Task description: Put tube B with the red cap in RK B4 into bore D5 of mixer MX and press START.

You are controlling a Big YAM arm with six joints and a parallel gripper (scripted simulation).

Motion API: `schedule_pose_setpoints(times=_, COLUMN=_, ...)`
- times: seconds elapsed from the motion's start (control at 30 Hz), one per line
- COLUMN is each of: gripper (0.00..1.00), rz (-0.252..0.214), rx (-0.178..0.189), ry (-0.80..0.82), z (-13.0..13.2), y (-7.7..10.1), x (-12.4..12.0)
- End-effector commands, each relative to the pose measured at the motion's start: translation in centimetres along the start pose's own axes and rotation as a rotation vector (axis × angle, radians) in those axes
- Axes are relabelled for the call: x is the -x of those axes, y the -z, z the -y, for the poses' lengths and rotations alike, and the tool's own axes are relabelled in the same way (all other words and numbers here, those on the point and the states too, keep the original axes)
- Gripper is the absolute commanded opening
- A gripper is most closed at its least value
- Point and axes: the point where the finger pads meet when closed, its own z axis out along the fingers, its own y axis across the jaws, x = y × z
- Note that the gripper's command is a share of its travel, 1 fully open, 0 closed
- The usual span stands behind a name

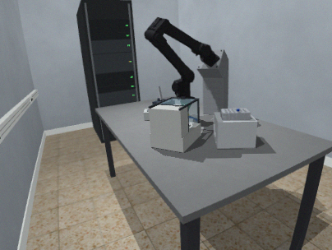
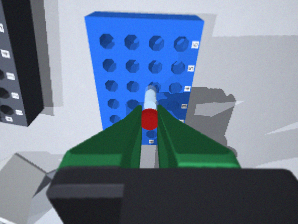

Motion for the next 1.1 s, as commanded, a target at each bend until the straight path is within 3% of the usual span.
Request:
schedule_pose_setpoints(times=0.0, gripper=0.09, rz=0.014, rx=-0.035, ry=-0.007, z=2.02, y=0.94, x=0.5)
schedule_pose_setpoints(times=1.07, gripper=0.09, rz=0.017, rx=-0.041, ry=-0.01, z=2.65, y=1.19, x=0.67)
